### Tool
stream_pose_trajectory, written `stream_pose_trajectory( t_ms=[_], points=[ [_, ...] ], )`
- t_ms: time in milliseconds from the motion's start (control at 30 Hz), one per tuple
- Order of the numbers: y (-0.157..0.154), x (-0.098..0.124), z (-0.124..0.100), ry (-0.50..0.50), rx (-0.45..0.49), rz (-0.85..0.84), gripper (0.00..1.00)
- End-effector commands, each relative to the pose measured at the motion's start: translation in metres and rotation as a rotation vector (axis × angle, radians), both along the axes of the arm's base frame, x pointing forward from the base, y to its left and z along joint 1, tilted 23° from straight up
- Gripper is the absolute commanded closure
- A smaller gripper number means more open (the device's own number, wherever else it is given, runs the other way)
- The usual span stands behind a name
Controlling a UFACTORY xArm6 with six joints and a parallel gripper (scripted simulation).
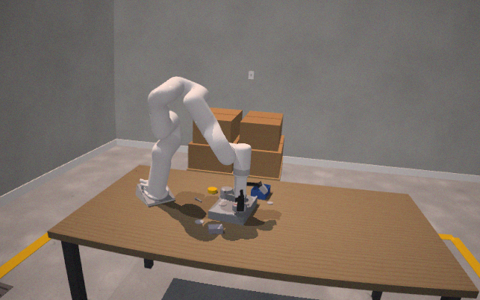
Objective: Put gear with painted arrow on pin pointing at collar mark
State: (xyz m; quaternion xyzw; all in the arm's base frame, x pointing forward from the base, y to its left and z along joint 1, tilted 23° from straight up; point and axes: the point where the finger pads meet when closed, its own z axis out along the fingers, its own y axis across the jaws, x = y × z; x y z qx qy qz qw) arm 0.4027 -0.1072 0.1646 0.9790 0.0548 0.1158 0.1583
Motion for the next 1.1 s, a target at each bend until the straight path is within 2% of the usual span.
stream_pose_trajectory(
  t_ms=[0,1067],
  points=[
    [-0.0011,0.0019,-0.0022,-0.003,-0.001,0.0,0.07],
    [-0.0032,0.0036,-0.0088,-0.003,-0.001,0.0,0.07]
  ],
)
